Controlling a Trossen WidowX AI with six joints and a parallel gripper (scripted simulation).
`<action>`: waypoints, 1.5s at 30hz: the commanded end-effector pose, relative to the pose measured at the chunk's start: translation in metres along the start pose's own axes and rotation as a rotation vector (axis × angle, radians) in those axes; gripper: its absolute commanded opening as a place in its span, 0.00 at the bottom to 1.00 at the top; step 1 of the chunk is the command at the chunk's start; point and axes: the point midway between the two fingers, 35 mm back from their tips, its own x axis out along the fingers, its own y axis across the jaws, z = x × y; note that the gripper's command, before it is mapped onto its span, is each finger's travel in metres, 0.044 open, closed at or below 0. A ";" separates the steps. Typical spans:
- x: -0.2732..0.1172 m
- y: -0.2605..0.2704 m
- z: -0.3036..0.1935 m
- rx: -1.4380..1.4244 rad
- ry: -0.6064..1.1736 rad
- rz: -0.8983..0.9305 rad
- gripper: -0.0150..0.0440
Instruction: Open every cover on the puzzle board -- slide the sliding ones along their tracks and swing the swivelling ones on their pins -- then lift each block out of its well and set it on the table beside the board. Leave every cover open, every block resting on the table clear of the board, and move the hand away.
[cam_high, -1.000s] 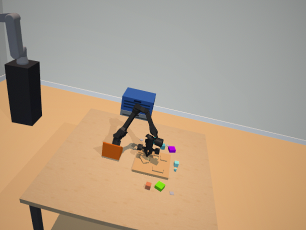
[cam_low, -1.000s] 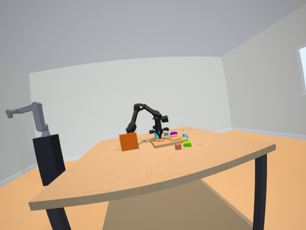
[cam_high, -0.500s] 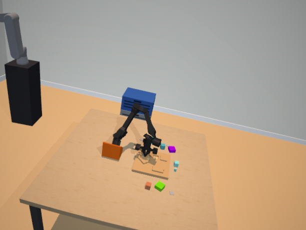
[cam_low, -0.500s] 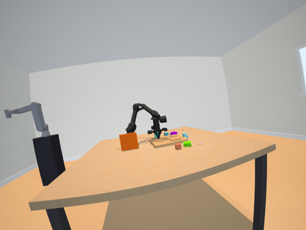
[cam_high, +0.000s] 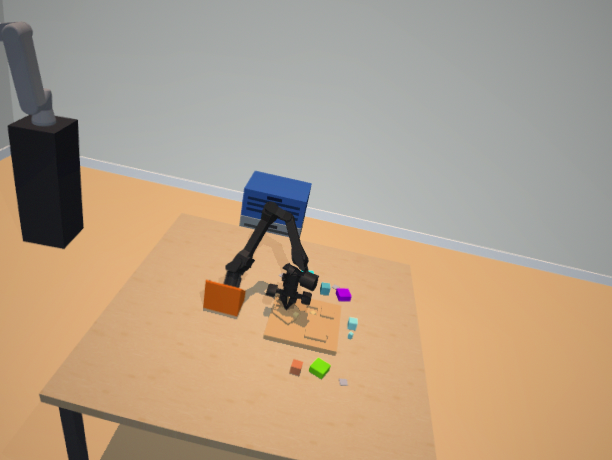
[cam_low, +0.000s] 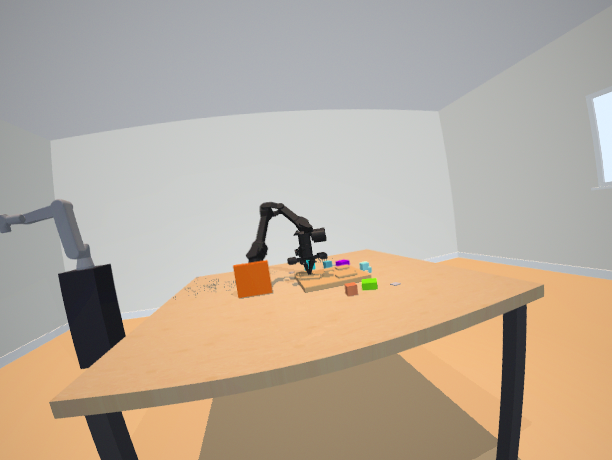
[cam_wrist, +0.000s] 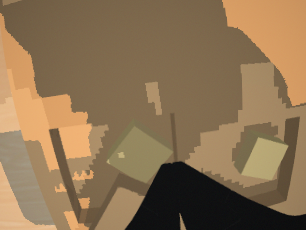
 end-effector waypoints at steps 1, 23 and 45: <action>0.001 0.008 -0.003 -0.002 0.003 0.007 0.25; 0.001 0.026 -0.019 -0.001 0.004 0.007 0.25; -0.003 0.036 -0.037 -0.001 0.006 0.008 0.25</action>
